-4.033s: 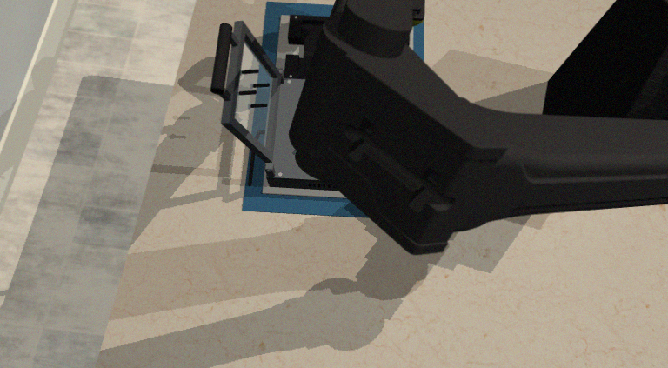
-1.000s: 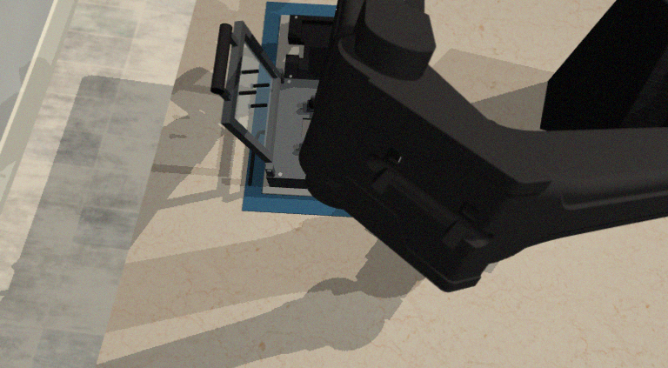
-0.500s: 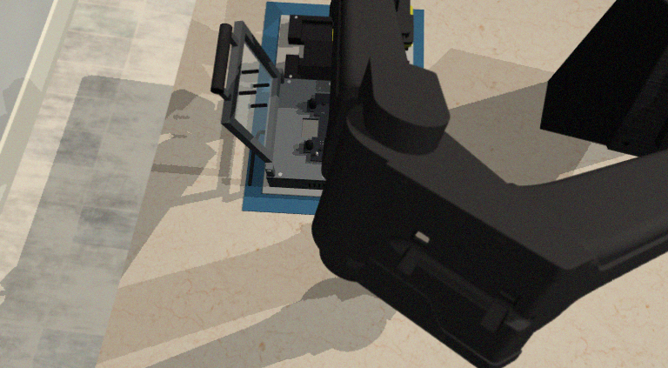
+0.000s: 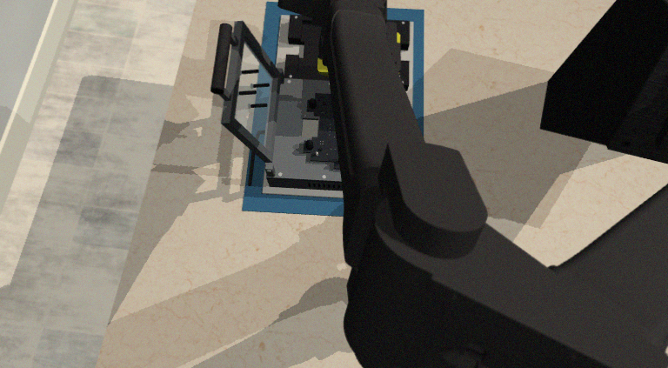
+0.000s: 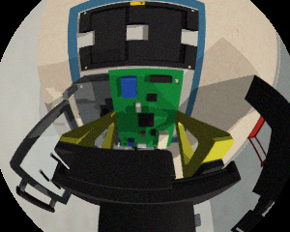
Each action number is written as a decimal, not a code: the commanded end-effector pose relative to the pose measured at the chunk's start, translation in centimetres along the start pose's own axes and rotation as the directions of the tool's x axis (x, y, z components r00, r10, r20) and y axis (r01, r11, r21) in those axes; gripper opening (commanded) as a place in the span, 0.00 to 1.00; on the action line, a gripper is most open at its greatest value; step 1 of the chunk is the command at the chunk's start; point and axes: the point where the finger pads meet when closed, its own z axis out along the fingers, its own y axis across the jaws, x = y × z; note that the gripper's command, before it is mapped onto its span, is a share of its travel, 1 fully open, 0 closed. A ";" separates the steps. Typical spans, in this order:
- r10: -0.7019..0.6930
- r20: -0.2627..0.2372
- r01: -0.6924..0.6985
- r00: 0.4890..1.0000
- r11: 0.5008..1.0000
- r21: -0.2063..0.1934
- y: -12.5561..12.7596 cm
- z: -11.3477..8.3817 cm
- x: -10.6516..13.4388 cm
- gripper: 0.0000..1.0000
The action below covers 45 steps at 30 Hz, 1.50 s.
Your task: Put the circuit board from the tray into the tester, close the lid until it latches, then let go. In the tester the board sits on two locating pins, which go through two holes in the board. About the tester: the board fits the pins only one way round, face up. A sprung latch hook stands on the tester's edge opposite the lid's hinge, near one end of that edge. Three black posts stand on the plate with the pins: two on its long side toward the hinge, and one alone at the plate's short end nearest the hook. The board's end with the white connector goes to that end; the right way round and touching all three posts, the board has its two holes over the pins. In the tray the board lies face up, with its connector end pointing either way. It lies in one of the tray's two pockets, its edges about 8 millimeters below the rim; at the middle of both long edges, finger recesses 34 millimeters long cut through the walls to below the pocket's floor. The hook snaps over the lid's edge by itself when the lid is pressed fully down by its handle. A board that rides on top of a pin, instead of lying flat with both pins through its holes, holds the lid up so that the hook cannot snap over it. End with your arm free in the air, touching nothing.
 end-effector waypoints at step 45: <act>0.029 0.013 -0.029 0.999 0.999 -0.042 3.7 -2.5 6.4 0.72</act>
